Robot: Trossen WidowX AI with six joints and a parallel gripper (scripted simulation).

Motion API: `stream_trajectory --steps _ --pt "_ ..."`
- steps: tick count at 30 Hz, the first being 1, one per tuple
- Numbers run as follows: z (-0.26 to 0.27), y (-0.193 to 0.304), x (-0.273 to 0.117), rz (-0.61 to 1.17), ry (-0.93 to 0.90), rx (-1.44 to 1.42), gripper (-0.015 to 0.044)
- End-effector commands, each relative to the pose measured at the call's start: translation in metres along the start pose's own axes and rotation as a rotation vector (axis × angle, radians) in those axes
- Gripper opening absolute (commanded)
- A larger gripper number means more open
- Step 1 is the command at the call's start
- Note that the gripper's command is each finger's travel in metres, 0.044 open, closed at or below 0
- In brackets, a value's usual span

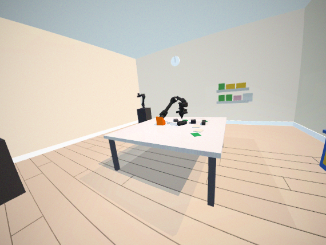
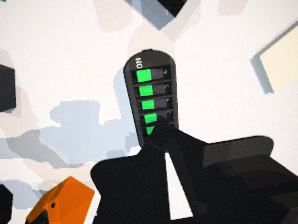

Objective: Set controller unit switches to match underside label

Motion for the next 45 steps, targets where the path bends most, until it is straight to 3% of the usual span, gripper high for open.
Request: stream_trajectory --steps 1,14,24,45 --pt "0.0 0.001 0.0 0.004 0.002 -0.007 0.0" --pt "-0.001 0.0 0.001 0.005 -0.001 -0.007 0.0" --pt "-0.068 -0.018 0.031 0.053 -0.194 -0.011 0.0" --pt "-0.07 -0.018 0.061 0.053 -0.198 -0.011 0.0"
Point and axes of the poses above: the point midway between the two fingers, 35 mm back from their tips, its own x axis out along the fingers, its own z axis across the jaws, y = z × x, the point moved 10 cm from there along -x, back along the fingers, and after that the axes turned 14 degrees about x, right-handed, at the moved point
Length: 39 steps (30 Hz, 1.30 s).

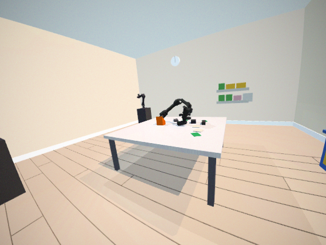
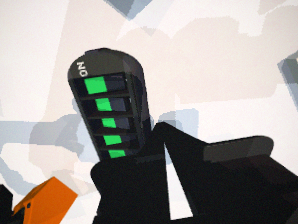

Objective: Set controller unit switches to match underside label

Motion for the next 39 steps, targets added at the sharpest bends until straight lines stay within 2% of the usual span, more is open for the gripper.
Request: stream_trajectory --steps 1,10,39 --pt "-0.002 0.001 0.01 -0.003 -0.01 0.011 0.0" --pt "-0.004 0.001 0.026 -0.004 -0.011 0.011 0.0" --pt "0.009 0.003 0.029 -0.004 -0.012 0.012 0.0"
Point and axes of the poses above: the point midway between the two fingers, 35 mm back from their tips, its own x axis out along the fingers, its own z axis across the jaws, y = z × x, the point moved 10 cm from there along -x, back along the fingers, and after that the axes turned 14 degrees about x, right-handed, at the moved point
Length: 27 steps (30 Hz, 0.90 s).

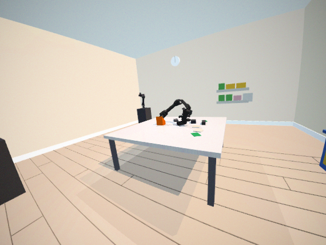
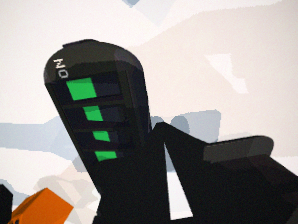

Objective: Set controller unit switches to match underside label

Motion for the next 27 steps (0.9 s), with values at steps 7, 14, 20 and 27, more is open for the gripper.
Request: stream_trajectory --steps 7,14,20,27 --pt "0.014 0.003 0.004 0.001 -0.01 0.011 0.0" --pt "0.022 0.005 0.006 0.001 -0.011 0.011 0.0" --pt "0.021 0.005 0.001 -0.005 0.006 -0.001 0.0" --pt "0.002 0.001 -0.046 0.003 -0.007 0.01 0.0"
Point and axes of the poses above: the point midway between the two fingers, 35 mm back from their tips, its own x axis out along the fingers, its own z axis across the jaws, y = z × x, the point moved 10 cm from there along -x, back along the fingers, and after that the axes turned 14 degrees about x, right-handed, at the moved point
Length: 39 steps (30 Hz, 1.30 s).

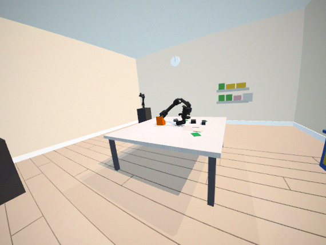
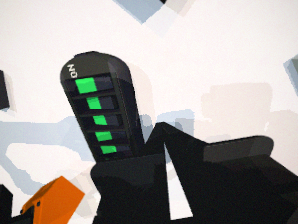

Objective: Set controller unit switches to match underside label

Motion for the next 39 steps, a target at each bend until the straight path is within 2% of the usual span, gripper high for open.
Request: stream_trajectory --steps 1,5,14,22,28,33,39 --pt "-0.007 0.001 -0.017 0.005 -0.005 0.004 0.0" --pt "-0.004 0.002 -0.017 0.003 0.009 0.003 0.0" --pt "0.043 0.012 -0.008 -0.048 0.188 -0.005 0.0" --pt "0.042 0.01 -0.01 -0.047 0.188 -0.012 0.0" --pt "0.051 0.013 -0.057 -0.045 0.189 -0.009 0.0157" --pt "0.052 0.013 -0.059 -0.045 0.189 -0.009 0.0289" --pt "0.052 0.013 -0.059 -0.045 0.189 -0.009 0.0131"
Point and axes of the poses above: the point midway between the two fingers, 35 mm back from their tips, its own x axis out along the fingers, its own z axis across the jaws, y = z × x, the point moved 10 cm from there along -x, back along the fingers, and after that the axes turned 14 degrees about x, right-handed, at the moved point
